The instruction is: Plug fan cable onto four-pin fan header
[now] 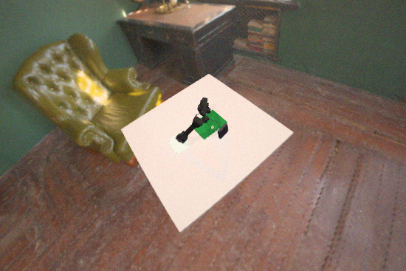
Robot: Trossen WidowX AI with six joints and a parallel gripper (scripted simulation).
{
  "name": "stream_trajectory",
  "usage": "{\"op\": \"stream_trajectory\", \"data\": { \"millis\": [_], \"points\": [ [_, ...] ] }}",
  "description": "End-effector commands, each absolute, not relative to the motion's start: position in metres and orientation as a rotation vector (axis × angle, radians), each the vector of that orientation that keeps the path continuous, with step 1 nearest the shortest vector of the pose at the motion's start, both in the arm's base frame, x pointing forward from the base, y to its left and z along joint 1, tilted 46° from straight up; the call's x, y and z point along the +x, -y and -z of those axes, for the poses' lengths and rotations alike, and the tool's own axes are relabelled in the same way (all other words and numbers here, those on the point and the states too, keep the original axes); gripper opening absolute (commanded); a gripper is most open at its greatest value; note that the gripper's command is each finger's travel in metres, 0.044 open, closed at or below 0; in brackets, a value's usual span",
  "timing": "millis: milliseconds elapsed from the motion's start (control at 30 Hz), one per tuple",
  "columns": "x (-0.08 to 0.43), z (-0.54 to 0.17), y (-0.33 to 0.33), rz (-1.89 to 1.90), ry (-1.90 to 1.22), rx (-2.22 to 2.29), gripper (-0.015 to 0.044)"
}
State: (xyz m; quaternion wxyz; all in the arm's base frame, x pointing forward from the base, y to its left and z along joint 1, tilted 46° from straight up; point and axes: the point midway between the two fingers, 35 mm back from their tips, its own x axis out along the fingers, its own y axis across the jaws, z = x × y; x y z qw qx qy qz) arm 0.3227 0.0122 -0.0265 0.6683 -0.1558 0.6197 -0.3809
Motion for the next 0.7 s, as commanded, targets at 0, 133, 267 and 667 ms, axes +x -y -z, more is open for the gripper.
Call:
{"op": "stream_trajectory", "data": {
  "millis": [0, 133, 267, 667],
  "points": [
    [0.321, 0.032, -0.007, 0.859, -1.402, -0.361, 0.044],
    [0.321, 0.037, -0.002, 0.859, -1.402, -0.361, 0.044],
    [0.32, 0.041, 0.003, 0.859, -1.402, -0.361, 0.044],
    [0.319, 0.055, 0.016, 0.86, -1.401, -0.362, 0.044]
  ]
}}
